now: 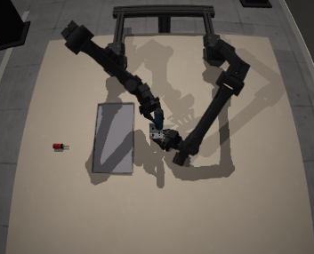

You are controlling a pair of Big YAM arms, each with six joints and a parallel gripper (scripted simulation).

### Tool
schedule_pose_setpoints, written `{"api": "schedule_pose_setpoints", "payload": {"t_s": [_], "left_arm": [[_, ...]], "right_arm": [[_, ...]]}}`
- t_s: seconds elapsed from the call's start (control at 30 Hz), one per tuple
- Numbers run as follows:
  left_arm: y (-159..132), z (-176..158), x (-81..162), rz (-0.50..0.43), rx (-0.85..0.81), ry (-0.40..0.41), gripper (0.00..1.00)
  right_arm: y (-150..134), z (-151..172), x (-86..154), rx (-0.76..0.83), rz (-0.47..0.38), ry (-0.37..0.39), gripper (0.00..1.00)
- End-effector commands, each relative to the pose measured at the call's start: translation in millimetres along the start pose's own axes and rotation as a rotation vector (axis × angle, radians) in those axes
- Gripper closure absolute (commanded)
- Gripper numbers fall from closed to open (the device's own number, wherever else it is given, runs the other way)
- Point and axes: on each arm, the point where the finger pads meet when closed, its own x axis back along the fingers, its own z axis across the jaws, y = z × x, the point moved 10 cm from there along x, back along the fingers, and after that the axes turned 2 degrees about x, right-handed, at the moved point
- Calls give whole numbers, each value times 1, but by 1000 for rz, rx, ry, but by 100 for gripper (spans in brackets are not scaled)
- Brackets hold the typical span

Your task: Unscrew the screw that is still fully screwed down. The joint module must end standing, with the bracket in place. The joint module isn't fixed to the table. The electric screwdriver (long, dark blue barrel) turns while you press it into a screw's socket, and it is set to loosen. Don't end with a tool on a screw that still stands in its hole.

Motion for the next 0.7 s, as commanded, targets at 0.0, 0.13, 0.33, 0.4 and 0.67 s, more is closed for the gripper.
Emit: {"api": "schedule_pose_setpoints", "payload": {"t_s": [0.0,0.13,0.33,0.4,0.67], "left_arm": [[7,8,4,2,-26,15,41],[7,8,4,2,-26,15,41],[7,8,4,2,-26,15,41],[7,8,4,2,-26,15,41],[7,8,4,2,-26,15,41]], "right_arm": [[31,-2,-16,-6,-104,-24,58],[31,-2,-17,-6,-106,-25,58],[32,-2,-17,-6,-107,-25,58],[32,-2,-17,-6,-107,-25,58],[32,-2,-18,-6,-110,-26,58]]}}
